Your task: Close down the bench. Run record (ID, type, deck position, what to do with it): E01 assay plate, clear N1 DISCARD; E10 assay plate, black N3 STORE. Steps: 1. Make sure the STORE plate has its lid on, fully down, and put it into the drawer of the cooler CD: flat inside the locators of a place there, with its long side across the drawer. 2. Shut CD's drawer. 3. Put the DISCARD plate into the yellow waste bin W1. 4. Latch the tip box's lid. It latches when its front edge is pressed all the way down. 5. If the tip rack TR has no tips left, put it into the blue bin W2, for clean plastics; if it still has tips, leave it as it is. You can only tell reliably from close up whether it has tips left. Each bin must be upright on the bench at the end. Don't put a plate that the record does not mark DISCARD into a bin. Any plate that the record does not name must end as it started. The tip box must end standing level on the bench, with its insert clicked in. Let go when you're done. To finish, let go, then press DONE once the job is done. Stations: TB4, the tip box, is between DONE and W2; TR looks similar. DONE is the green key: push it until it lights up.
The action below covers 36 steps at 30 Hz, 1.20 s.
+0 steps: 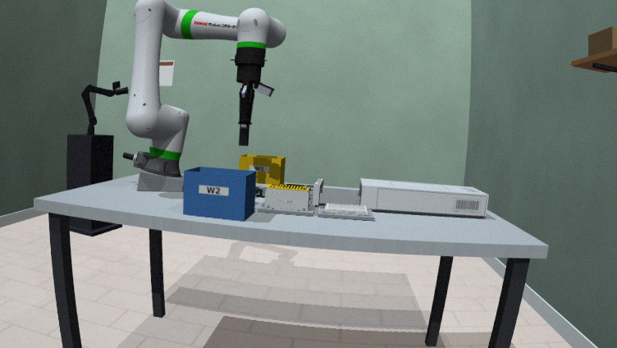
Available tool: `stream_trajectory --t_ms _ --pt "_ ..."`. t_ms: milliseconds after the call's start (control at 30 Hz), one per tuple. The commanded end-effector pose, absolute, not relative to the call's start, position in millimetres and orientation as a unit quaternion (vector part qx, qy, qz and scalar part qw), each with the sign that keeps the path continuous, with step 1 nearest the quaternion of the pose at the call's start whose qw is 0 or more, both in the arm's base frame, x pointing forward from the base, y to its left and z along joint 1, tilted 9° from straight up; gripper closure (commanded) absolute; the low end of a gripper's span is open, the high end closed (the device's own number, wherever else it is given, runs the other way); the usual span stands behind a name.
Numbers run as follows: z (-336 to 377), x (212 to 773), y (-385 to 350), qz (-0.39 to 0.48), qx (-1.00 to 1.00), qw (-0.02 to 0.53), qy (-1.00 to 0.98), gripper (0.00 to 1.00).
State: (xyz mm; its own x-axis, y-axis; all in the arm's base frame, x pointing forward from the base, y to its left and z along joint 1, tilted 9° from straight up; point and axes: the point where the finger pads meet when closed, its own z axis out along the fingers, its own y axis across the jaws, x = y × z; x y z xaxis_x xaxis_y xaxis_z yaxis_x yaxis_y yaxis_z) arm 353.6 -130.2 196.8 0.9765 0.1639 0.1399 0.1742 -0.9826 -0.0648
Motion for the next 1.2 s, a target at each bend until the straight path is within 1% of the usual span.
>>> stream_trajectory --t_ms 0,367,1167 --pt "197.4 353.9 -130.5 -0.068 -0.993 0.038 -0.085 0.90" --pt "197.4 353.9 -130.5 -0.068 -0.993 0.038 -0.085 0.90" --pt "124.7 307.7 -133.9 -0.068 -0.993 0.038 -0.085 0.90"
